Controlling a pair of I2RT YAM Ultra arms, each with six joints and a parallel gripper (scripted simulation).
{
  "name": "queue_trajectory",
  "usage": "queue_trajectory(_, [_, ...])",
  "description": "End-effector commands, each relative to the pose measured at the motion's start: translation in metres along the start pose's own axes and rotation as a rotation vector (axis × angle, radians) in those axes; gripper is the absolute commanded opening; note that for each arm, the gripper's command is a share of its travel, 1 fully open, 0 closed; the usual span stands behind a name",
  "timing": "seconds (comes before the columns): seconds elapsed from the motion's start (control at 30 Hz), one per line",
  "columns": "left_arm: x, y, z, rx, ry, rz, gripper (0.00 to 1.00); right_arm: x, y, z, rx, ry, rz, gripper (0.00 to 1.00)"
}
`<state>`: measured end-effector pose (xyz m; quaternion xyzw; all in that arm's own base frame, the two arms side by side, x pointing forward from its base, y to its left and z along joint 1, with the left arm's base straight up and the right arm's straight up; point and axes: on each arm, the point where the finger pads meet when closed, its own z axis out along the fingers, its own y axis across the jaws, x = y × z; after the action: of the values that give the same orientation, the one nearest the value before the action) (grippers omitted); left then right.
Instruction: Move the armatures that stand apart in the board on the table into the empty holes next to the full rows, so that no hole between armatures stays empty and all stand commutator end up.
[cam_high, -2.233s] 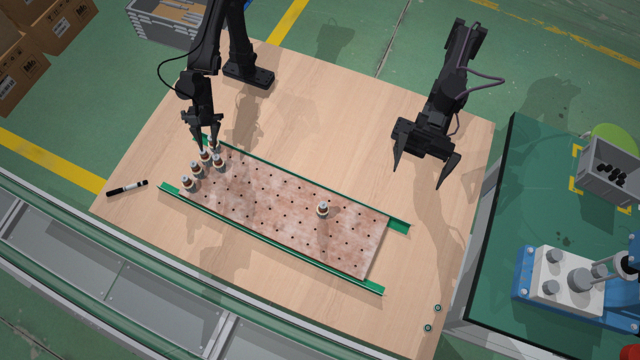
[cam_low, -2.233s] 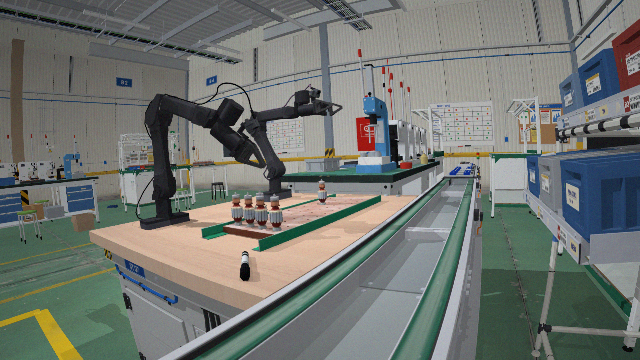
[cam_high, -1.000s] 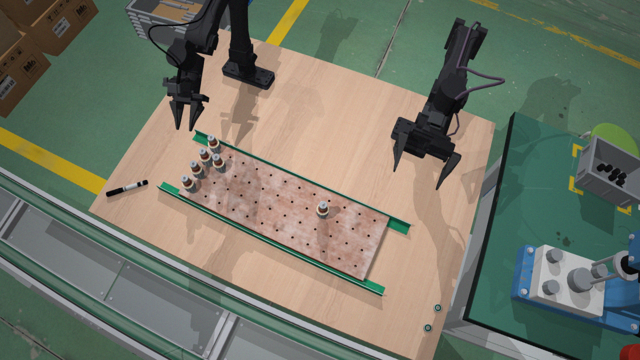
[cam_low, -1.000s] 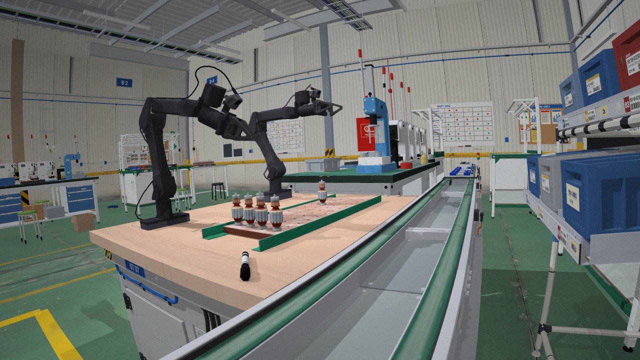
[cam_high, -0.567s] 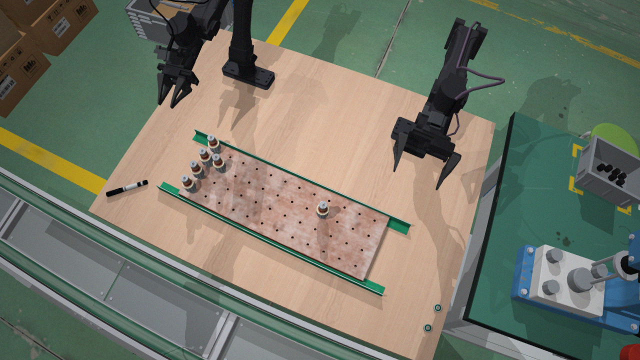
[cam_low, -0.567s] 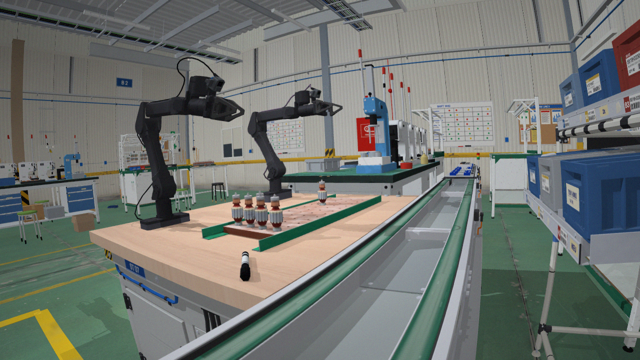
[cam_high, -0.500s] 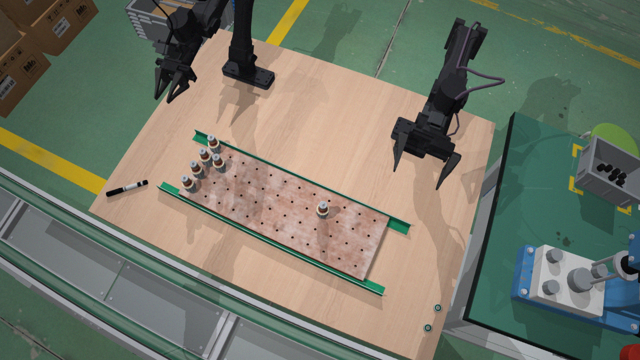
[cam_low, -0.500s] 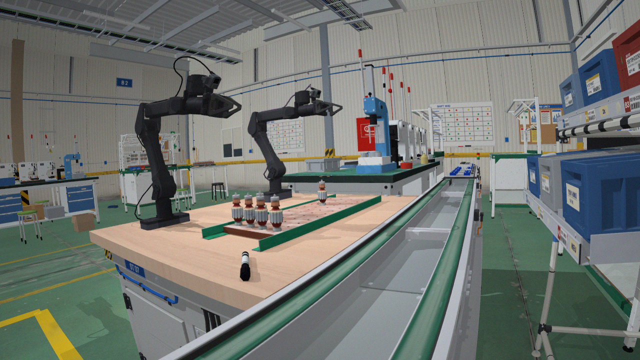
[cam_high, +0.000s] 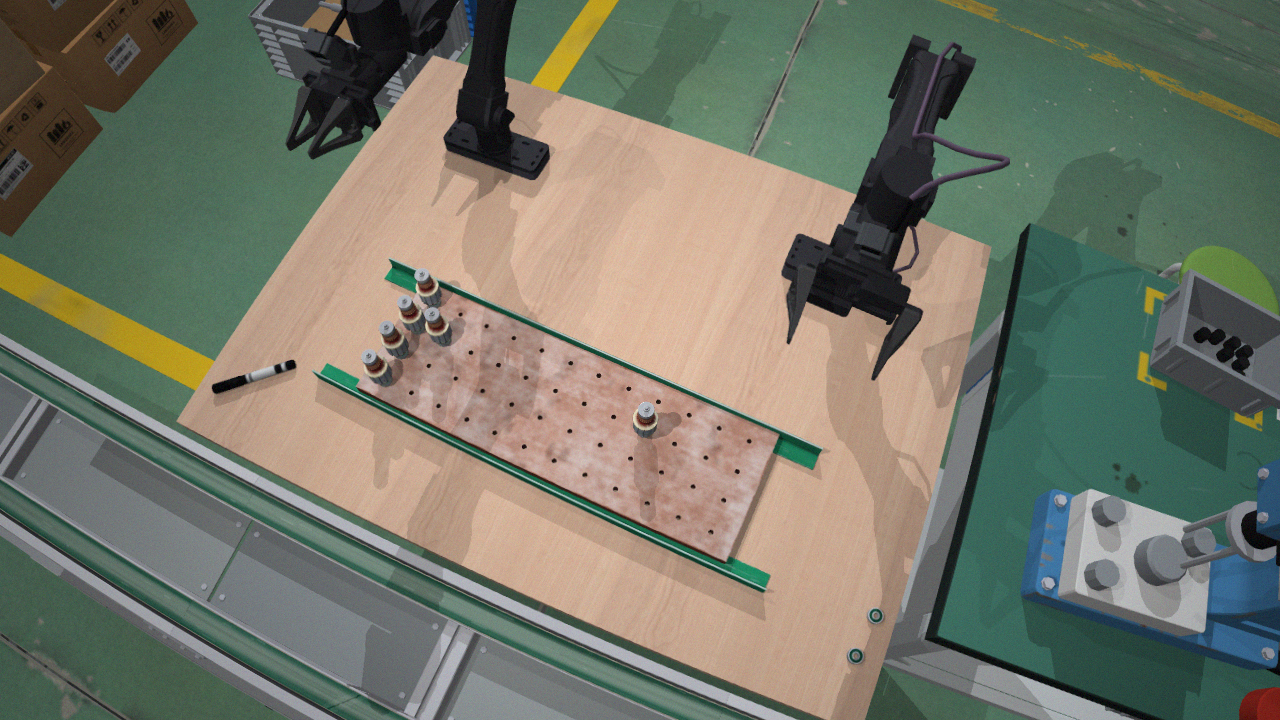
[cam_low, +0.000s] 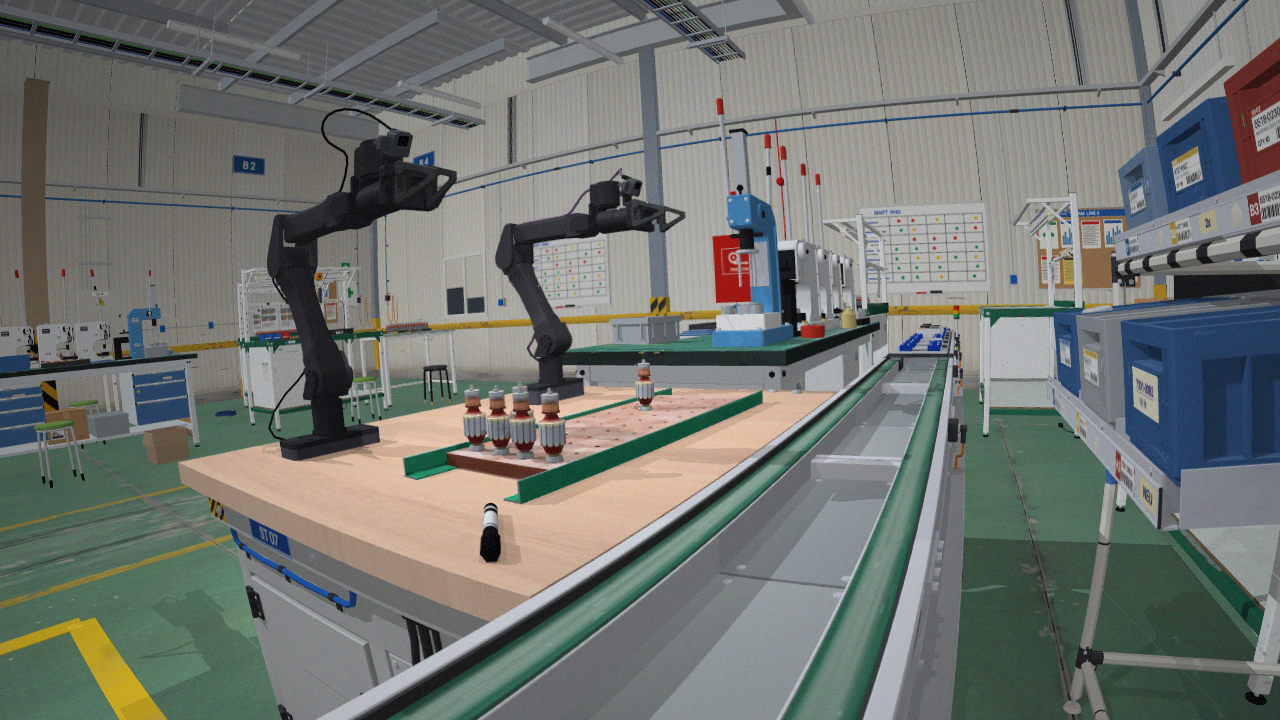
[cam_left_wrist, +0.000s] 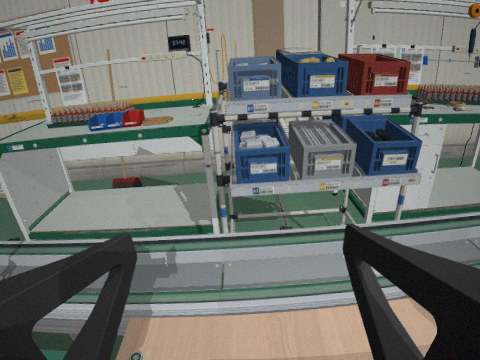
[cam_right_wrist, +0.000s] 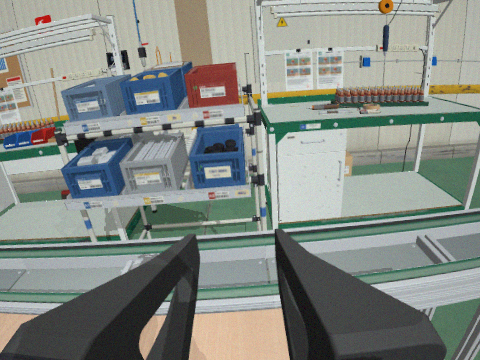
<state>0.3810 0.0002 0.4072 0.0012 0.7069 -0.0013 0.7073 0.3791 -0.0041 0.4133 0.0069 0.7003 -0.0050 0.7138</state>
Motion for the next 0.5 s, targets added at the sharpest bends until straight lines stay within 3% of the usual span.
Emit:
queue_trajectory(0.0, [-0.017, -0.004, -0.001, 0.015, -0.028, 0.003, 1.0, -0.018, -0.002, -0.007, 0.01, -0.047, 0.001, 0.37])
queue_trajectory(0.1, [-0.017, -0.004, -0.001, 0.015, -0.028, 0.003, 1.0, -0.025, 0.002, -0.01, -0.003, -0.066, -0.006, 0.37])
queue_trajectory(0.47, [-0.017, -0.004, -0.001, 0.015, -0.028, 0.003, 1.0, -0.004, 0.012, 0.002, -0.039, 0.004, -0.012, 0.37])
